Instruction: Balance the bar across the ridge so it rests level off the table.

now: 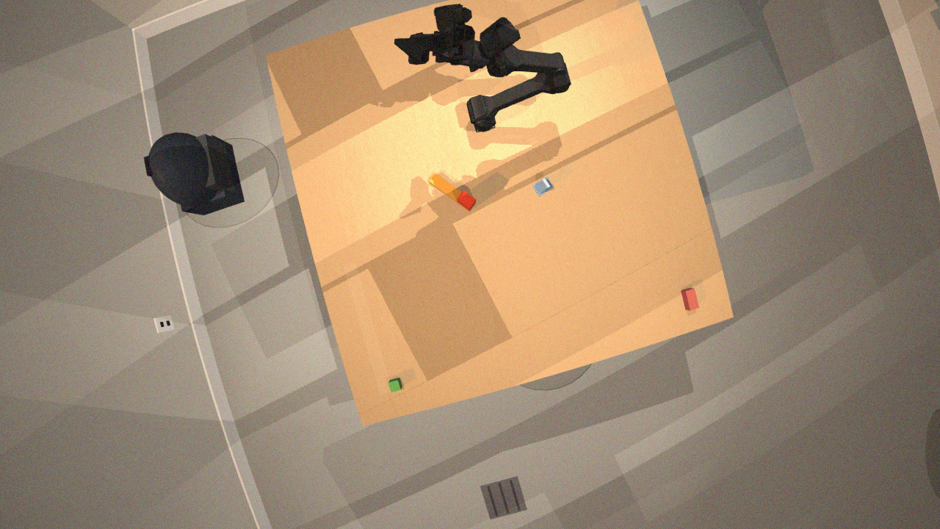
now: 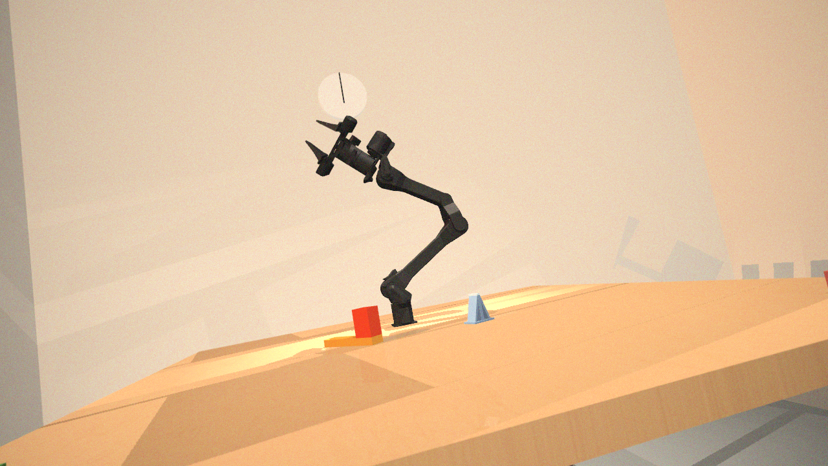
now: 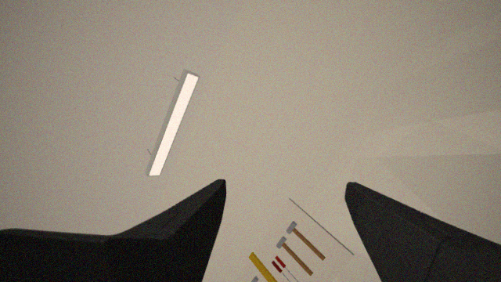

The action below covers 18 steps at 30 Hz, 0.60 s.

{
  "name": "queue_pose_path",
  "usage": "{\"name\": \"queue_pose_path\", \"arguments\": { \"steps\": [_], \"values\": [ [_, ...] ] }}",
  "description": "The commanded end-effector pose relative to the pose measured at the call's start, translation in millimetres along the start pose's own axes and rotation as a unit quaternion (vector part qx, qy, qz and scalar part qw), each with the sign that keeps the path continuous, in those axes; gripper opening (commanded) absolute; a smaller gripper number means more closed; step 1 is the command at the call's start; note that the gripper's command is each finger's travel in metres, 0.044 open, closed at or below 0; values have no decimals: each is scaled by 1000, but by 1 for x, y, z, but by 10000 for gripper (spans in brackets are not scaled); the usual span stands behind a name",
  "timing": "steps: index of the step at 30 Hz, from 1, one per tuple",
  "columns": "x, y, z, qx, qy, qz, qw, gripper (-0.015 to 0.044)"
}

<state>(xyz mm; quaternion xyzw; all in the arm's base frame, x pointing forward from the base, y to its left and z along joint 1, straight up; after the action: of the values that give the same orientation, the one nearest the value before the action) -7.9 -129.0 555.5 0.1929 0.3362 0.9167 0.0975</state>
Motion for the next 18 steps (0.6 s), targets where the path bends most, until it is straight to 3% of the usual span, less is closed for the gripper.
{"name": "queue_pose_path", "arguments": {
  "steps": [1,18],
  "values": [
    [-20,10,-17,-24,26,45,998,315],
    [-123,20,-108,-246,134,222,934,315]
  ]
}}
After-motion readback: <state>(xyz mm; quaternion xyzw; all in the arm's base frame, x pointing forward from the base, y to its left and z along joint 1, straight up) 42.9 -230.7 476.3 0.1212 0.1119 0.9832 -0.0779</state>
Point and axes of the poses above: the point midway between the two fingers, 35 mm back from their tips, its own y axis out along the fingers, its own z axis across the jaws, x = y × z, the point moved 2 cm from there along -y, back along the fingers, and after that the axes turned 2 degrees about y, right-handed, at the moved point
